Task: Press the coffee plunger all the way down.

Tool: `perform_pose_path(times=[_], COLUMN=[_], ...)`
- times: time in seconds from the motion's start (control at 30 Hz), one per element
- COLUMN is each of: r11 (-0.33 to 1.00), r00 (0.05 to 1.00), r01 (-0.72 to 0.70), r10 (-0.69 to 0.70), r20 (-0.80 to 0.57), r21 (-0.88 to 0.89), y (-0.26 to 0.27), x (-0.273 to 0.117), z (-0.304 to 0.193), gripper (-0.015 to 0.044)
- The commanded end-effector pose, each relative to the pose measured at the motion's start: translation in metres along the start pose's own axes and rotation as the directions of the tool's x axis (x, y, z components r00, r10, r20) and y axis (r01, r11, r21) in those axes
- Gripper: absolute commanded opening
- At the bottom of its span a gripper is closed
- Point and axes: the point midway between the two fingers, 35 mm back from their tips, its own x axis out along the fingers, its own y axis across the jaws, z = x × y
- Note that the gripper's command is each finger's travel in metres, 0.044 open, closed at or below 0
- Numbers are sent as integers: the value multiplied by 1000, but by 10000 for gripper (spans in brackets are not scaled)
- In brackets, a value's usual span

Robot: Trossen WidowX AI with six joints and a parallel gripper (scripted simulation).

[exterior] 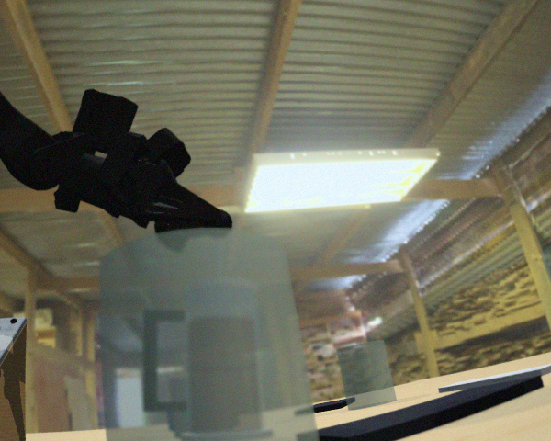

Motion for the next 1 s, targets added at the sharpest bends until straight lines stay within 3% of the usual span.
perform_pose_path(times=[0.0, 0.97], r11=[1000, 1000], r00=[1000, 1000], r01=[-16, -1], r10=[15, 1], r20=[-18, 5], r21=[-25, -31], y=[5, -1], x=[6, 28], z=[-16, -31], gripper=[122, 122])
